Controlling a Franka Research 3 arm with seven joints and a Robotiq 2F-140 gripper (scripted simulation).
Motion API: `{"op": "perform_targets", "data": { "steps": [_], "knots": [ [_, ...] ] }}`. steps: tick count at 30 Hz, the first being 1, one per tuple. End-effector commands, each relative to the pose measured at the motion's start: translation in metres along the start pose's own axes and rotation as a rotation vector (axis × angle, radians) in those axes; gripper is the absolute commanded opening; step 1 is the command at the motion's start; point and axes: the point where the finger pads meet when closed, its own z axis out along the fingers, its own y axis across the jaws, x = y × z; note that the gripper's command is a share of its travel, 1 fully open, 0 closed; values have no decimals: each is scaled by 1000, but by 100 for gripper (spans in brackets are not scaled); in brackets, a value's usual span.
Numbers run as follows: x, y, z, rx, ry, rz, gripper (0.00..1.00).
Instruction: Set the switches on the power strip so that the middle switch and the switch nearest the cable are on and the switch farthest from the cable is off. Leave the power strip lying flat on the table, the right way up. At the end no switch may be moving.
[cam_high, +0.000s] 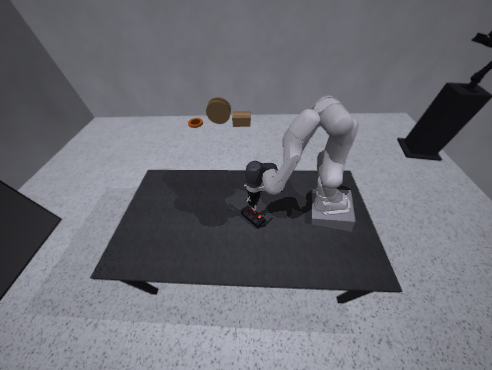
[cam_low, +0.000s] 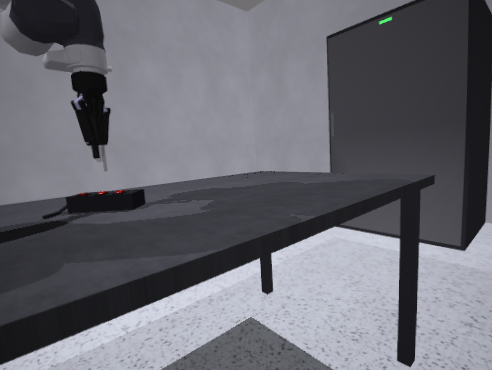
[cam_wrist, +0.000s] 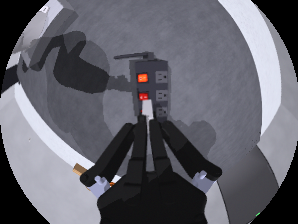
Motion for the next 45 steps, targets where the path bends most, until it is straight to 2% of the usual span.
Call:
{"op": "perform_targets", "data": {
  "steps": [1,11,45],
  "knots": [
    [0,0,1,2,2,-3,0],
    [0,0,6,2,2,-3,0],
    [0,0,40,2,2,-3,0]
  ]
}}
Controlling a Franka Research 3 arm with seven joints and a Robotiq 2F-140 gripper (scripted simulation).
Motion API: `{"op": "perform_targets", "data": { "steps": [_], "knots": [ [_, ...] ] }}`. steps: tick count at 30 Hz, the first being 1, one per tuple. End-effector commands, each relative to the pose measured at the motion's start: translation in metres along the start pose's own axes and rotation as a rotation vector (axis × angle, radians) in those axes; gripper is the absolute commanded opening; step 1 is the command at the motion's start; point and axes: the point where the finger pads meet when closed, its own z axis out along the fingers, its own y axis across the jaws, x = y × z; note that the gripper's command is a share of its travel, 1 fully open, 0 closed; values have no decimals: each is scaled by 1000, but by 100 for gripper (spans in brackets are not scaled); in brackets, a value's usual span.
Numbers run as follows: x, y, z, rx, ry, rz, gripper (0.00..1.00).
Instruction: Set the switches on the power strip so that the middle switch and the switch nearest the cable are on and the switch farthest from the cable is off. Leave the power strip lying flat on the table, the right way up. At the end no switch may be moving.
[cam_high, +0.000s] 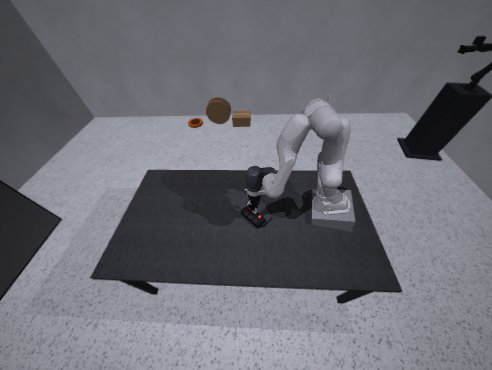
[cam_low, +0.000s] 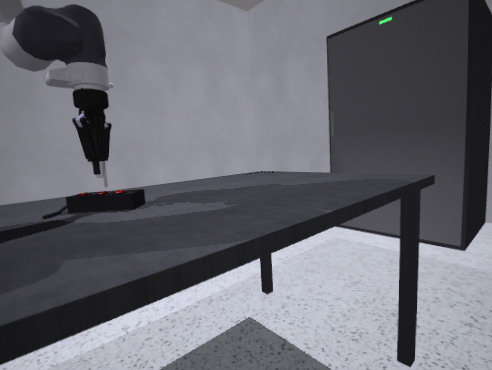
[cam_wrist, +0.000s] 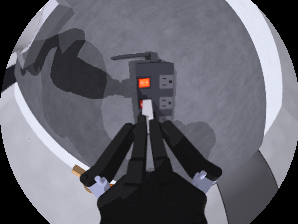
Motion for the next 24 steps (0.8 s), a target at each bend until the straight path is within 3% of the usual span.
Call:
{"op": "perform_targets", "data": {
  "steps": [1,24],
  "knots": [
    [-2,3,2,-6,-8,7,0],
    [-2,3,5,-6,-8,7,0]
  ]
}}
